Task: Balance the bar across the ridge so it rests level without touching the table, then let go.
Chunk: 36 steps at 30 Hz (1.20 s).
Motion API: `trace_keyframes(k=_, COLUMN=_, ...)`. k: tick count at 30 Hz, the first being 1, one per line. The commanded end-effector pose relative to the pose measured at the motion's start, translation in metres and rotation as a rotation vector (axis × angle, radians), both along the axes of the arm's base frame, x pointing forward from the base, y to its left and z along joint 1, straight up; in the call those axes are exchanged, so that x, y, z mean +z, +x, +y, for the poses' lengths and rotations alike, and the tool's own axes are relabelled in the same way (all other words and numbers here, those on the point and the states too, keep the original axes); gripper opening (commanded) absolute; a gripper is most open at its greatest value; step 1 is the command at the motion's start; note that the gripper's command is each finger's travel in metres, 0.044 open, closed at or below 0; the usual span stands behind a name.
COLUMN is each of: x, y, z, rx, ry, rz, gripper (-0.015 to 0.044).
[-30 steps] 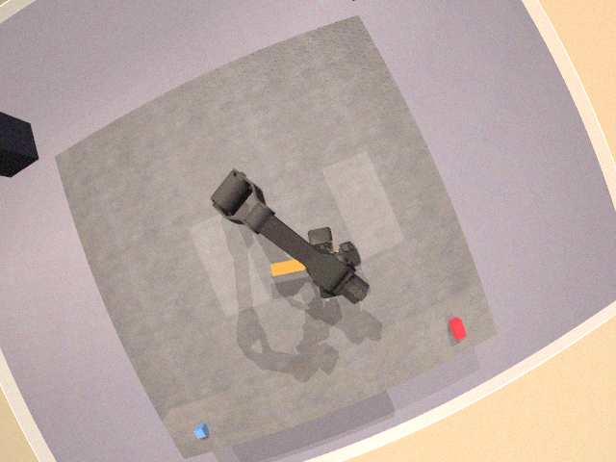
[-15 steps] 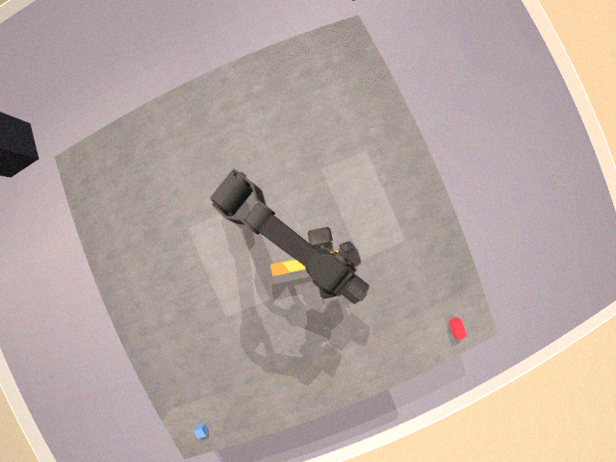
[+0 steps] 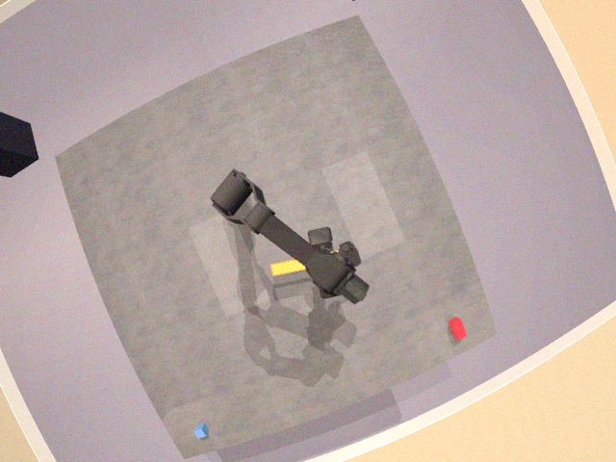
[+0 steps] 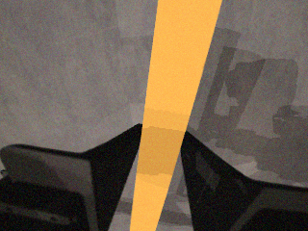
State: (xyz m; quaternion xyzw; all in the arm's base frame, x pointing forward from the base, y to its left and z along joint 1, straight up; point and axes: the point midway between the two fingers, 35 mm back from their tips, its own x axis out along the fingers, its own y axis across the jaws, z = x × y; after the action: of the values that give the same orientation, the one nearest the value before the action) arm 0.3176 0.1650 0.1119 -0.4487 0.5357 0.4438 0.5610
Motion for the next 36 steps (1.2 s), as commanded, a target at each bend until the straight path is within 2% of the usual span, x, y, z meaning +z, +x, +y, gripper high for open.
trace_keyframes(k=1, x=0.0, y=0.0, z=0.0, rx=0.0, ry=0.0, rz=0.0, gripper=0.017)
trace_keyframes(k=29, x=0.0, y=0.0, z=0.0, rx=0.0, ry=0.0, rz=0.0, gripper=0.0185)
trace_keyframes(k=36, x=0.0, y=0.0, z=0.0, rx=0.0, ry=0.0, rz=0.0, gripper=0.0369)
